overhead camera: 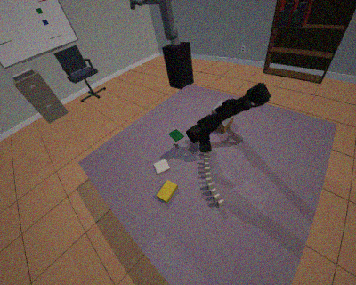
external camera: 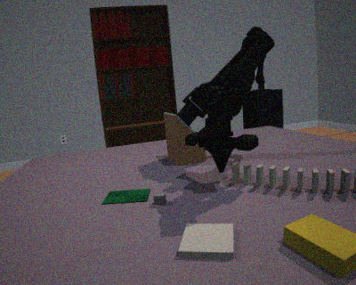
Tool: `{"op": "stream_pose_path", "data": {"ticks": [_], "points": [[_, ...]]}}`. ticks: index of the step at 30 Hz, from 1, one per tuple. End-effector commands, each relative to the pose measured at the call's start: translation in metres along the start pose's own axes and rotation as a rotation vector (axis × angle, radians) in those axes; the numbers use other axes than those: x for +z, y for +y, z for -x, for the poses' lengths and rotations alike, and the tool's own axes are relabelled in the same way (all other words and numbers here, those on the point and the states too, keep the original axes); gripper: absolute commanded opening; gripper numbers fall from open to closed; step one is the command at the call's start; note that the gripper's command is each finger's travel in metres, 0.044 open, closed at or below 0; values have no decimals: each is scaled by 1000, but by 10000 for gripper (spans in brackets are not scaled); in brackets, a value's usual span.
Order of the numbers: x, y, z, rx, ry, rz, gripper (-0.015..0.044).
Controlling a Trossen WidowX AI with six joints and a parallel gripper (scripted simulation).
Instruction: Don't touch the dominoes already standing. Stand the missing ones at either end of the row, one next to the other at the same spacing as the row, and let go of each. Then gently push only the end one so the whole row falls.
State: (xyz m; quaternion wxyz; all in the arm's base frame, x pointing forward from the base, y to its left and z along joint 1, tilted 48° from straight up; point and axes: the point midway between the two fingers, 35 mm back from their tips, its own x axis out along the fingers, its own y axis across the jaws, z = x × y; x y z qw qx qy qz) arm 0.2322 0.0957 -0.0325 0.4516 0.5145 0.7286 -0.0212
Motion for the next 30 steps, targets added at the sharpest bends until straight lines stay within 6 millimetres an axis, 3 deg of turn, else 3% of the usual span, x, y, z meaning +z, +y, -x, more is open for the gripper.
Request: {"op": "stream_pose_path", "data": {"ticks": [1,24,25,30], "points": [[0,3,-4,16,-3,0,0],[1,40,-3,17,-4,1,0],[2,34,-3,11,-9,5,0],[5,45,28,0,-23,6,0]]}}
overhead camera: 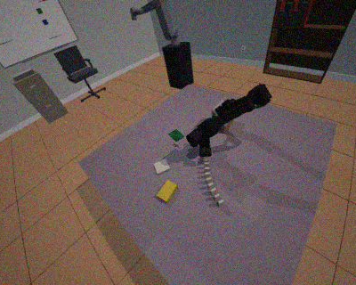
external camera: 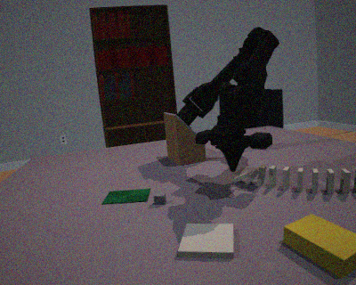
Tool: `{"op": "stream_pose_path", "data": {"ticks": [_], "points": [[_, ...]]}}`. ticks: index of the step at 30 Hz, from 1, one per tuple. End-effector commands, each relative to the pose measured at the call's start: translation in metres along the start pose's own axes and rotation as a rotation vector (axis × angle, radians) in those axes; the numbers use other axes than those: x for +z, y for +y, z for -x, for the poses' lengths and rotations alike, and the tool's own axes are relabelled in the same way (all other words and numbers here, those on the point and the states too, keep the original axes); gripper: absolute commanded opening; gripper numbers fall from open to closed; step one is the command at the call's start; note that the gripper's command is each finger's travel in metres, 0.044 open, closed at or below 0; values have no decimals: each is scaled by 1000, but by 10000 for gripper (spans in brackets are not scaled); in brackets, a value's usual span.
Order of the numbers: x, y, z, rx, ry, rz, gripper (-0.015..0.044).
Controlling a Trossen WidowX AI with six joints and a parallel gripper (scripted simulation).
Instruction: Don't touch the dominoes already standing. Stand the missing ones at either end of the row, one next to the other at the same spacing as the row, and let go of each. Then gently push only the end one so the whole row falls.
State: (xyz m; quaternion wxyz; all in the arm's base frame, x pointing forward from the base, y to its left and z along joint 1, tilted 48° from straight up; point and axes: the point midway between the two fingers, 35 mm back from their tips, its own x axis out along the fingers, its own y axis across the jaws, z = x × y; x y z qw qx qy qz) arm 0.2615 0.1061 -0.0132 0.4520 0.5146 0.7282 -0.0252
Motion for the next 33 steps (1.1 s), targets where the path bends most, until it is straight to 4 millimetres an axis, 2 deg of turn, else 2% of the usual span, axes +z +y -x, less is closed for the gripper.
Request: {"op": "stream_pose_path", "data": {"ticks": [1,3,5,33], "points": [[2,15,31,8,-12,10,0],[-1,21,45,17,-3,8,0],[-3,24,50,19,0,8,0],[-3,24,50,19,0,8,0]]}}
